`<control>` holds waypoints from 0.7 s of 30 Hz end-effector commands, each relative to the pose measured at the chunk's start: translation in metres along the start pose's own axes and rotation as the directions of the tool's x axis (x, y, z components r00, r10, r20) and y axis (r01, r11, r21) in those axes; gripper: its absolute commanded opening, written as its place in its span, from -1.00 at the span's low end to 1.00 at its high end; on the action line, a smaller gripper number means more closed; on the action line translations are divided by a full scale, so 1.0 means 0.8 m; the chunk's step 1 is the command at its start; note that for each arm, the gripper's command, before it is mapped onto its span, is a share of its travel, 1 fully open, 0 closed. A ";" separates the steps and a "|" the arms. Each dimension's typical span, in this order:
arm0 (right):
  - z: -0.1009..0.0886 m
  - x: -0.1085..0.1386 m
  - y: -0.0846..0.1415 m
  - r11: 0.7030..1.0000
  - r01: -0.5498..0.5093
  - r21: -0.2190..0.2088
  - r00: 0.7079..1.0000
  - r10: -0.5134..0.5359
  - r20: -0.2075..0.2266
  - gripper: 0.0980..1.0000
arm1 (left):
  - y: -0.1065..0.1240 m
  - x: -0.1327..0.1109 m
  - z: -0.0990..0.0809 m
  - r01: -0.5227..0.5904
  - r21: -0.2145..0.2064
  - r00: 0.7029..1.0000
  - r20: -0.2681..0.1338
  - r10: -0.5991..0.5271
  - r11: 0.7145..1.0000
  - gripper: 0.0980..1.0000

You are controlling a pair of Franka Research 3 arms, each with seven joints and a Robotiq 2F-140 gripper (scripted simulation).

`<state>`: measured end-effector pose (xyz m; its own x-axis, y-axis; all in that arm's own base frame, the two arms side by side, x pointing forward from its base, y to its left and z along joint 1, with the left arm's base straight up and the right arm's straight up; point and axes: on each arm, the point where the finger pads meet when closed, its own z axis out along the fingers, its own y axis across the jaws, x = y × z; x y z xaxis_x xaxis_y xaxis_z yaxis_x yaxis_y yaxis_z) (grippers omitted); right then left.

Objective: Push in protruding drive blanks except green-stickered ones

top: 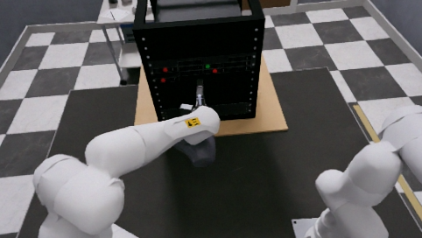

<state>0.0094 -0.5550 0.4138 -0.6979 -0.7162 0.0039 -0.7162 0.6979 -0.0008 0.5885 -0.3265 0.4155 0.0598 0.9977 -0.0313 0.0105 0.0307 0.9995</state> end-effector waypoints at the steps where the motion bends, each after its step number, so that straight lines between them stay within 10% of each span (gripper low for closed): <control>1: 0.001 0.000 0.001 1.000 0.004 -0.001 1.000 -0.004 0.004 1.00 | 0.003 -0.004 0.003 -0.031 -0.009 0.999 -0.025 0.031 0.999 -1.00; 21: 0.001 0.000 0.001 1.000 0.004 -0.001 1.000 -0.004 0.004 1.00 | -0.003 -0.084 0.003 -0.031 -0.009 0.999 -0.025 0.031 0.999 -1.00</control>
<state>0.0094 -0.5550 0.4138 -0.6979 -0.7162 0.0039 -0.7162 0.6979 -0.0008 0.5865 -0.3923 0.4143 0.0451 0.9987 -0.0243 0.0045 0.0241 0.9997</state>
